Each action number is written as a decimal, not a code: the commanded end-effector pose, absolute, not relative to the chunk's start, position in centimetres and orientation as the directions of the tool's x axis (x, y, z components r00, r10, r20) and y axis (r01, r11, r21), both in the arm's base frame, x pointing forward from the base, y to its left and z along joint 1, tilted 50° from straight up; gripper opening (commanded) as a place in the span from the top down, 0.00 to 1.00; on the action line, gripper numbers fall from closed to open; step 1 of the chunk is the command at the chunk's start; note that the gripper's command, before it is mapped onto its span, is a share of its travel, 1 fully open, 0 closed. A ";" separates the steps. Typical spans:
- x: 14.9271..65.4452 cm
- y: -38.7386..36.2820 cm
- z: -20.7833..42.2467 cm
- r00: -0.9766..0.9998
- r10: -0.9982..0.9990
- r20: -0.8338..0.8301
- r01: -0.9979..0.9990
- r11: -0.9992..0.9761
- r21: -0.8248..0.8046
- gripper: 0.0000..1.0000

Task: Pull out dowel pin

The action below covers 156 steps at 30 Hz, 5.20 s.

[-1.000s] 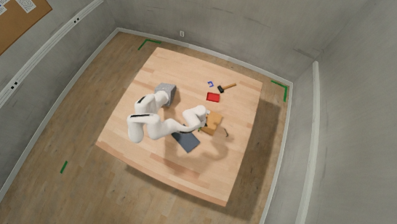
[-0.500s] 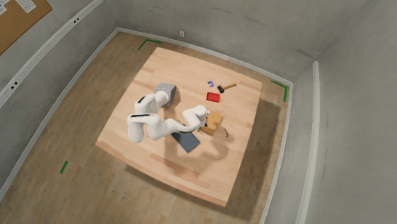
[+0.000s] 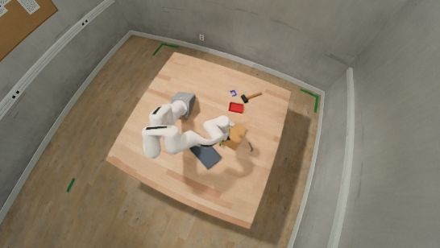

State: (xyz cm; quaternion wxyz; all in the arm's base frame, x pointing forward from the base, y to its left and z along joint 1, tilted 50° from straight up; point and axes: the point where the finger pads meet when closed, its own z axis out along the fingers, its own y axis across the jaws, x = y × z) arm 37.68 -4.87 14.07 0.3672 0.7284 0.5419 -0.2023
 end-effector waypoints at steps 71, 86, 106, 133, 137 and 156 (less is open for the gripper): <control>39.9 2.6 7.8 0.976 -0.044 0.212 -0.188 -0.654 0.733 0.72; 39.9 2.5 7.7 0.976 -0.044 0.212 -0.188 -0.654 0.733 0.72; 40.1 1.7 7.0 0.976 -0.044 0.212 -0.189 -0.654 0.733 0.72; 40.3 -0.1 5.4 0.976 -0.044 0.212 -0.189 -0.654 0.733 0.72; 40.3 -0.2 5.3 0.976 -0.044 0.212 -0.189 -0.654 0.733 0.72; 40.3 -0.3 5.2 0.976 -0.044 0.212 -0.189 -0.654 0.733 0.72</control>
